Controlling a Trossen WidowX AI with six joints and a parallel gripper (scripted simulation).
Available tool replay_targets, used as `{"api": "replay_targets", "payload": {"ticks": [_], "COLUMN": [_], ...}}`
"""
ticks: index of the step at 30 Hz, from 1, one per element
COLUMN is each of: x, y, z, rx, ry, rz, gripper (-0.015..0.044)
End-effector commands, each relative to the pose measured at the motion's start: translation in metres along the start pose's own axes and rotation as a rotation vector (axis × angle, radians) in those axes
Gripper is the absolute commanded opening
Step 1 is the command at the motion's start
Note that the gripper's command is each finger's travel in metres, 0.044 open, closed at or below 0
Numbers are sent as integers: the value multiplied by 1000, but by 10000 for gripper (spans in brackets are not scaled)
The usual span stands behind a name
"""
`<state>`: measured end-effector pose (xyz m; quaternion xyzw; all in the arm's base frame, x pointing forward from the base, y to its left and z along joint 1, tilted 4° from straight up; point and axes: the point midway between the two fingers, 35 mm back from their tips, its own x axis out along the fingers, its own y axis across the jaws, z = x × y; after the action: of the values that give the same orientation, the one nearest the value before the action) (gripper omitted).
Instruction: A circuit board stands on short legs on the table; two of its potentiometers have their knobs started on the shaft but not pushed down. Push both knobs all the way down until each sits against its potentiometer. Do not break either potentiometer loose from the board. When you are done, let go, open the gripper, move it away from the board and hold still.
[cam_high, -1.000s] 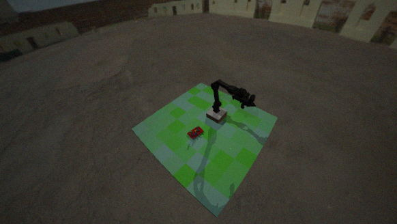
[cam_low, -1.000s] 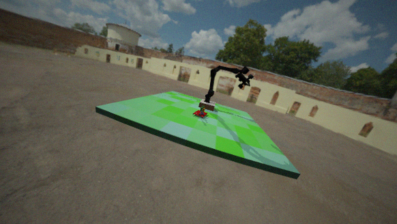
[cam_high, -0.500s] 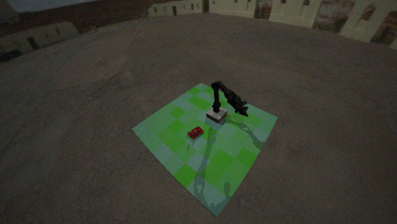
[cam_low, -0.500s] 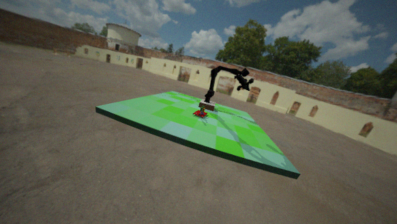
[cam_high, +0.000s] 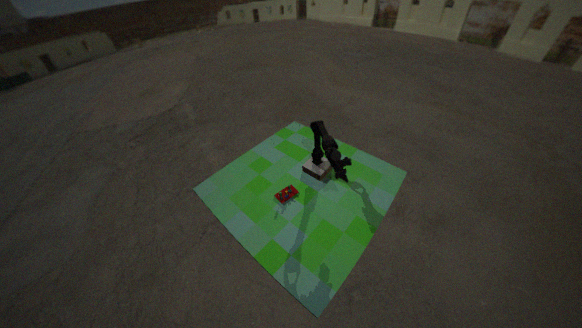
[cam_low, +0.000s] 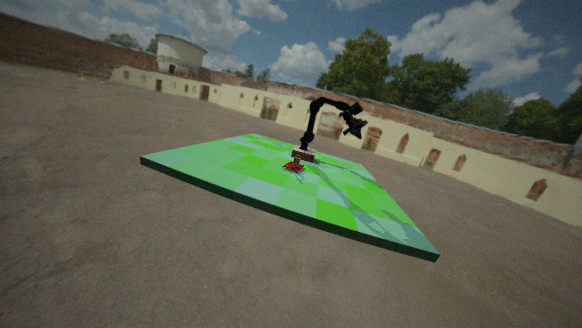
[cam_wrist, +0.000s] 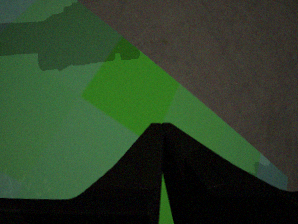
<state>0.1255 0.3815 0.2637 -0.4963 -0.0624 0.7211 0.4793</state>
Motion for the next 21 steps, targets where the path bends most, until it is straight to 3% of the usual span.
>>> {"api": "replay_targets", "payload": {"ticks": [1, 21], "x": [1, -31], "y": [-1, 2], "z": [-23, -155], "rx": [92, 668], "ry": [60, 384], "rz": [2, -55], "gripper": [0, 0]}}
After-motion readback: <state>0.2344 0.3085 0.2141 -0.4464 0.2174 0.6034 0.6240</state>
